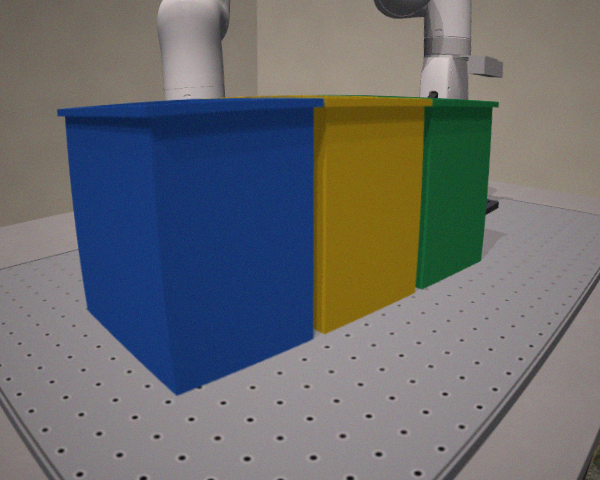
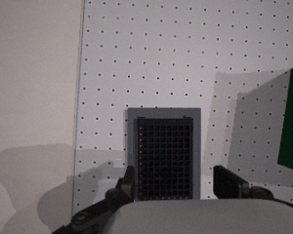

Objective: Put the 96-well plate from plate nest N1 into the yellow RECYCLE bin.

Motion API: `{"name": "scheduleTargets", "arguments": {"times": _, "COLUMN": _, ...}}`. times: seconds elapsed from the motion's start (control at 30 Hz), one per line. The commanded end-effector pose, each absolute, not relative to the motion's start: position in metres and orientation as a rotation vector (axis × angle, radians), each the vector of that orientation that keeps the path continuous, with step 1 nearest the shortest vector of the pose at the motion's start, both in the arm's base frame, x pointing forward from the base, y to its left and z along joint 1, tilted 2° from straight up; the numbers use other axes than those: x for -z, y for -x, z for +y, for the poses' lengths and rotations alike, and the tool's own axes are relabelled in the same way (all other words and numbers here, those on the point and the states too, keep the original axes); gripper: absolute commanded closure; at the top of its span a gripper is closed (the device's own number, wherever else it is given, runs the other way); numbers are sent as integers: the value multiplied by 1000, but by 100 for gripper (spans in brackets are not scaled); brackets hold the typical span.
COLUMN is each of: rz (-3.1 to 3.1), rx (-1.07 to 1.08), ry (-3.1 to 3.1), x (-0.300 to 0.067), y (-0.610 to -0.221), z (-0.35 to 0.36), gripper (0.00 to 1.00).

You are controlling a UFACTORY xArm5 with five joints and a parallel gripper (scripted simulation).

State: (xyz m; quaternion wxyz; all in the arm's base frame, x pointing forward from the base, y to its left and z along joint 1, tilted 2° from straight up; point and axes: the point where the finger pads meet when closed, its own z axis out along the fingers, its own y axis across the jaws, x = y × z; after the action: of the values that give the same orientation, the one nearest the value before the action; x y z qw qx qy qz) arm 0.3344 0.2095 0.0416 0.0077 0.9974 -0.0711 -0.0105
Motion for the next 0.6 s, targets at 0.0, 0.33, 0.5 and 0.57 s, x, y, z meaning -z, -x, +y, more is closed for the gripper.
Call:
{"name": "scheduleTargets", "arguments": {"times": 0.0, "rz": -222, "rx": 28, "ry": -3120, "x": -37, "y": -336, "z": 210, "gripper": 0}}
{"name": "scheduleTargets", "arguments": {"times": 0.33, "rz": -222, "rx": 28, "ry": -3120, "x": -22, "y": -335, "z": 210, "gripper": 0}}
{"name": "scheduleTargets", "arguments": {"times": 0.5, "rz": -222, "rx": 28, "ry": -3120, "x": -13, "y": -335, "z": 210, "gripper": 0}}
{"name": "scheduleTargets", "arguments": {"times": 0.57, "rz": -222, "rx": 28, "ry": -3120, "x": -12, "y": -335, "z": 210, "gripper": 0}}
